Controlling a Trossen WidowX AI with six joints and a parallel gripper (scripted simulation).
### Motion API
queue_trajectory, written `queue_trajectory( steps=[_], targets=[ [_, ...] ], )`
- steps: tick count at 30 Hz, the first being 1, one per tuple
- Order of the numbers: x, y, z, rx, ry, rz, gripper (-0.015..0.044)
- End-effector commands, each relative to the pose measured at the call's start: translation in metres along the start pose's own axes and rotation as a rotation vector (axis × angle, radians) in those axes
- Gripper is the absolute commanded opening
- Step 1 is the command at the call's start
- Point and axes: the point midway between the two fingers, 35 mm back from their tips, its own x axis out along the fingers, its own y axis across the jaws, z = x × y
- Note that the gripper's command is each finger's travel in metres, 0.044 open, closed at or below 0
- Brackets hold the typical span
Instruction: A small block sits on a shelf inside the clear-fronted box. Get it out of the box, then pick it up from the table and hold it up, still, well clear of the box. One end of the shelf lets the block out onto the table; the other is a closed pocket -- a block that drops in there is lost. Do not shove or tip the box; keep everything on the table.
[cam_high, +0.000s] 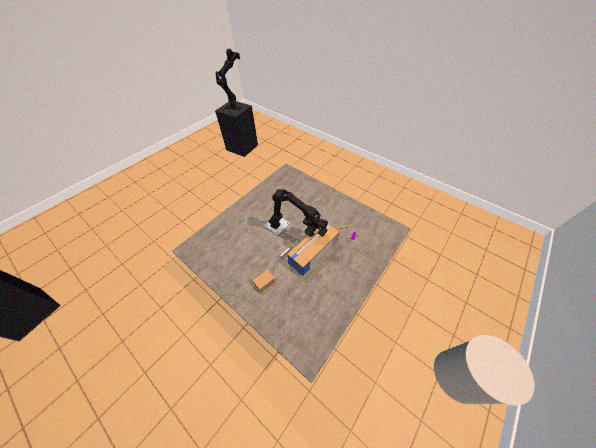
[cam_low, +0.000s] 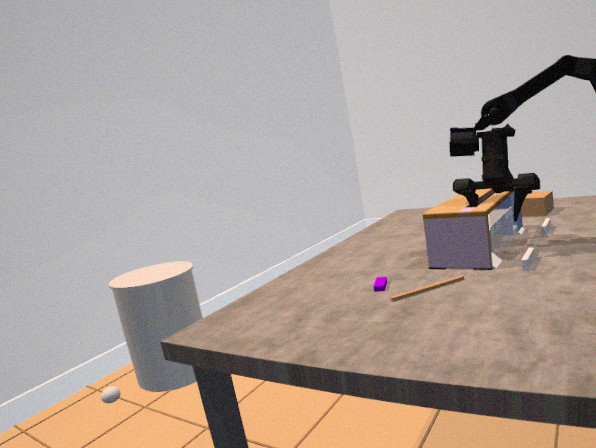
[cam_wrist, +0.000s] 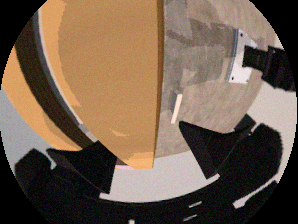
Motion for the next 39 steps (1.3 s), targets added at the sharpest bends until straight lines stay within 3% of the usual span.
queue_trajectory(
  steps=[1,5,12,17,19,22,39],
  targets=[
    [0.002,0.002,-0.008,0.003,-0.002,0.004,0.04],
    [-0.003,0.002,-0.01,0.002,-0.001,0.004,0.04],
    [-0.054,0.0,-0.026,-0.001,0.001,-0.001,0.04],
    [-0.052,0.001,-0.026,-0.001,0.003,0.009,0.04],
    [-0.06,0.005,-0.034,-0.042,-0.008,0.071,0.0348],
    [-0.063,0.004,-0.042,-0.333,-0.053,0.111,0.0285],
    [-0.053,-0.015,-0.057,-2.067,-0.323,-0.063,0.0285]
  ],
)
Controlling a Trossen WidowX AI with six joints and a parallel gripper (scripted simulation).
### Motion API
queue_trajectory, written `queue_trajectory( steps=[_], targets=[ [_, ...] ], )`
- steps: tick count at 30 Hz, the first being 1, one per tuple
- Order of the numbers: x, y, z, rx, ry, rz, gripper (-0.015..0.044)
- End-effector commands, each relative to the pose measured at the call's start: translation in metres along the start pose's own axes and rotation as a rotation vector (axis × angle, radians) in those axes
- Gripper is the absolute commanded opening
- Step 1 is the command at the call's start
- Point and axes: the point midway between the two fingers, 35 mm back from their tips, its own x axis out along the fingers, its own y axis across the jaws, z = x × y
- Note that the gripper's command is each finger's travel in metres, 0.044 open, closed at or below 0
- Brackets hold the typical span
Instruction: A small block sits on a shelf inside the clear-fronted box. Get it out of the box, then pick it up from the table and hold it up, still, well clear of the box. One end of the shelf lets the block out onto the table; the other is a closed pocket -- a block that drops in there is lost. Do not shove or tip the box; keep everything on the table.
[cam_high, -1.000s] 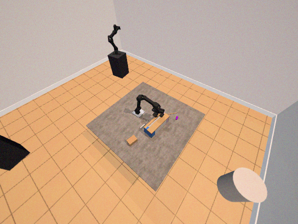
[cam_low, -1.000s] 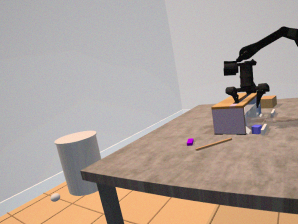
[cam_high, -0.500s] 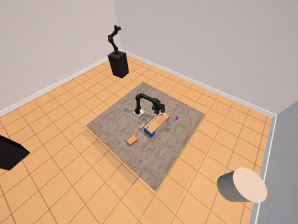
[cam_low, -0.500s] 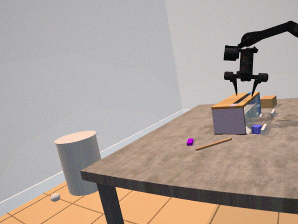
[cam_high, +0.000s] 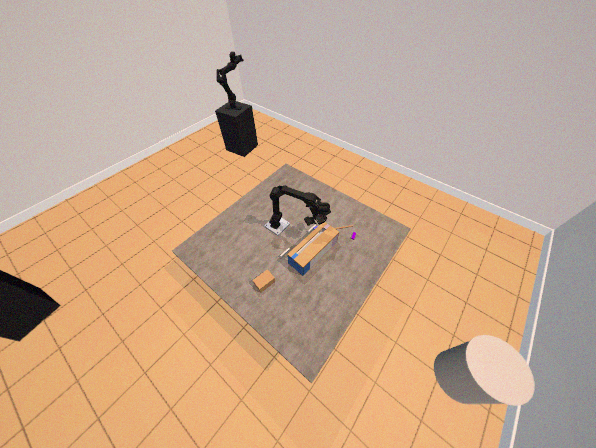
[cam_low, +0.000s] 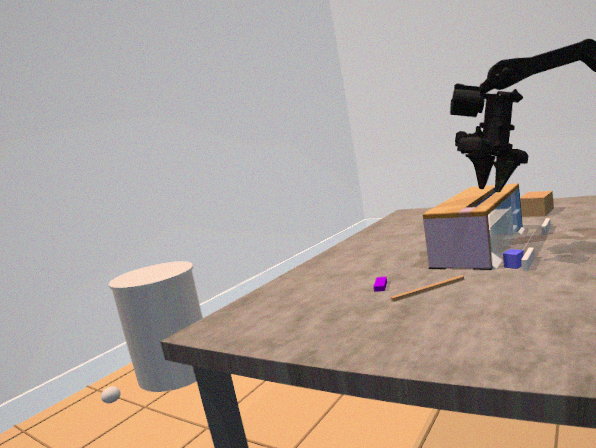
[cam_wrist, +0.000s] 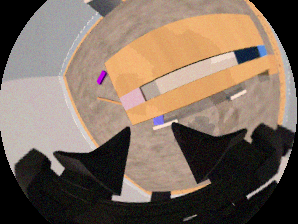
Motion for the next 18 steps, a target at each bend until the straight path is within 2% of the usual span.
queue_trajectory(
  steps=[1,18],
  targets=[
    [0.006,0.0,-0.015,-0.931,-0.038,-0.095,0.0285],
    [0.006,0.004,-0.028,-1.976,-0.008,-0.235,0.0285]
  ],
)
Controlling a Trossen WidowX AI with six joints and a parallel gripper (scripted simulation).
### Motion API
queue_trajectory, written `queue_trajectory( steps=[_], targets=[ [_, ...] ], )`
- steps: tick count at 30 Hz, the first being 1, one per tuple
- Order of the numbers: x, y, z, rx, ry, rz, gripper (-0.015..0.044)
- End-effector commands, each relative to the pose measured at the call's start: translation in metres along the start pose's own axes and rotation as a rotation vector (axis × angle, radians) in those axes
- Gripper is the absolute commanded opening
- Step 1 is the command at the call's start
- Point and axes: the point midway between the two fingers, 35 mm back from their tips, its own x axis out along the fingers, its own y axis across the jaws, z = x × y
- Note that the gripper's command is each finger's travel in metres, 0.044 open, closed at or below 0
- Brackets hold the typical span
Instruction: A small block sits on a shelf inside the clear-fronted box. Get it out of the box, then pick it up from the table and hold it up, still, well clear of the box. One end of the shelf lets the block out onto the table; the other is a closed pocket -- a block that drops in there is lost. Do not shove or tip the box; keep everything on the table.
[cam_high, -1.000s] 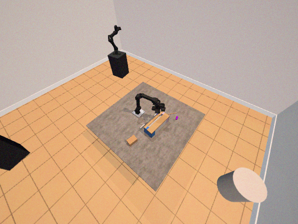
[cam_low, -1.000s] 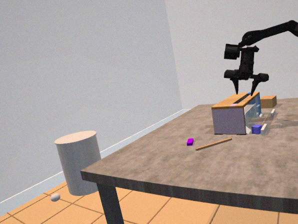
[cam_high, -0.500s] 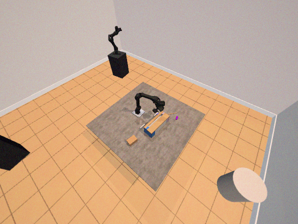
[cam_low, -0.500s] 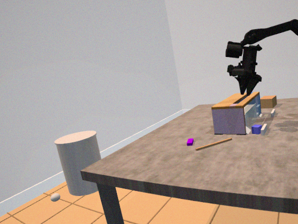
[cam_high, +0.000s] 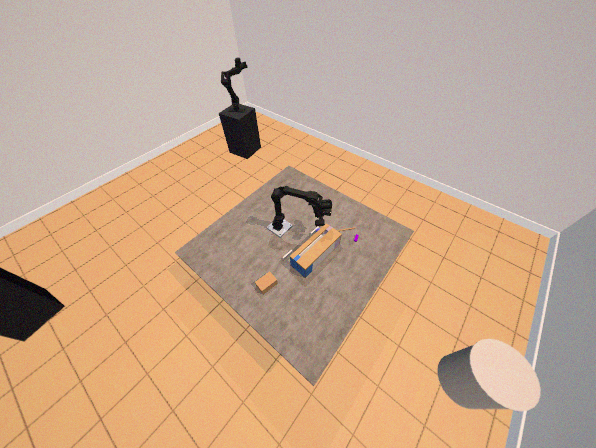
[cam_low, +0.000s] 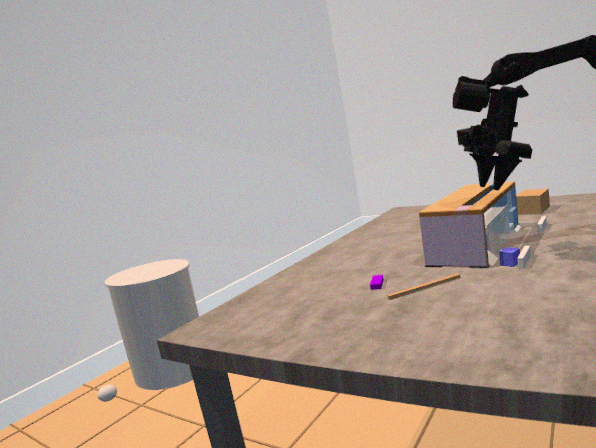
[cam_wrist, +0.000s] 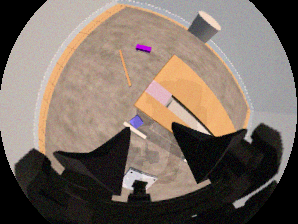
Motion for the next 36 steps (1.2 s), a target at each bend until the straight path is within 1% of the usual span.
queue_trajectory(
  steps=[1,14,25,27,36],
  targets=[
    [0.005,0.013,-0.009,-0.931,0.06,-0.084,0.0285],
    [0.003,0.022,-0.01,-1.722,0.144,-0.131,0.0285],
    [0.0,0.029,-0.011,-2.381,0.255,-0.14,0.0285],
    [0.0,0.03,-0.011,-2.433,0.265,-0.138,0.0285],
    [0.0,0.03,-0.011,-2.433,0.265,-0.138,0.0285]
  ],
)
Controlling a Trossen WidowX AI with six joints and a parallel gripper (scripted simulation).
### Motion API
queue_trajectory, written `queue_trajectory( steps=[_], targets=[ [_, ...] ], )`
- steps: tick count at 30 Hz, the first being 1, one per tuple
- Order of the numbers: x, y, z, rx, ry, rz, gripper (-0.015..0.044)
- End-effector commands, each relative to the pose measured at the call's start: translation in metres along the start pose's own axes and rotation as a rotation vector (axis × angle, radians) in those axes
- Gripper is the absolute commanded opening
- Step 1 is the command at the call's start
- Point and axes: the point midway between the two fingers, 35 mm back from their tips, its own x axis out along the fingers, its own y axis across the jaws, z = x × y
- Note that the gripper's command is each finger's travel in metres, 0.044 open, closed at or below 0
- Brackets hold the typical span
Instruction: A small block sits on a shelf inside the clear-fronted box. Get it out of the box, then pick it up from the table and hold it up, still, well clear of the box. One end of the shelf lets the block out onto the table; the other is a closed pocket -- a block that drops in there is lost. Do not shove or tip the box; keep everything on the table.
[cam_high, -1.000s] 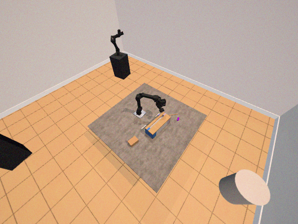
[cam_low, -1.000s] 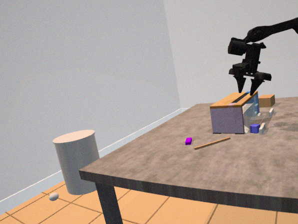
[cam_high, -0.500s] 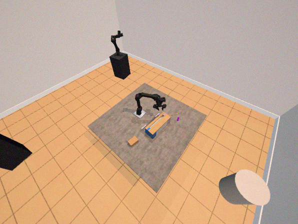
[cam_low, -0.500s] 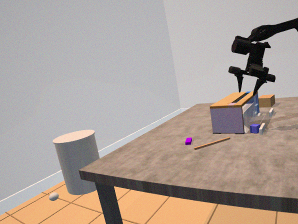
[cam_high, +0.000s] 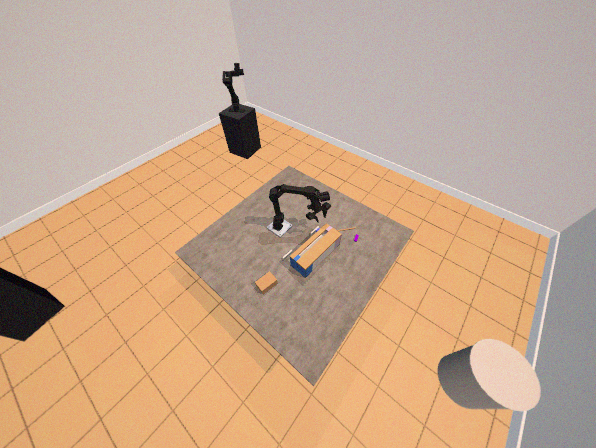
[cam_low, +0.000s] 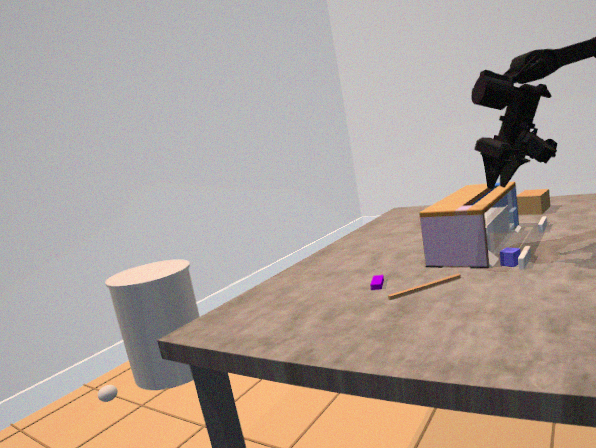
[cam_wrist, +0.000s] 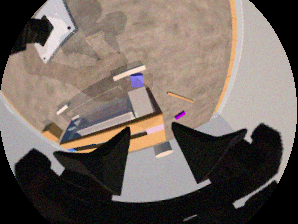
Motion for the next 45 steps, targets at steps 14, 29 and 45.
queue_trajectory(
  steps=[14,29,45],
  targets=[
    [0.048,0.003,0.023,-0.245,0.013,0.024,0.0285],
    [0.098,0.01,0.047,-0.245,0.013,0.024,0.0285],
    [0.122,0.013,0.055,-0.245,0.013,0.024,0.0285]
  ],
)
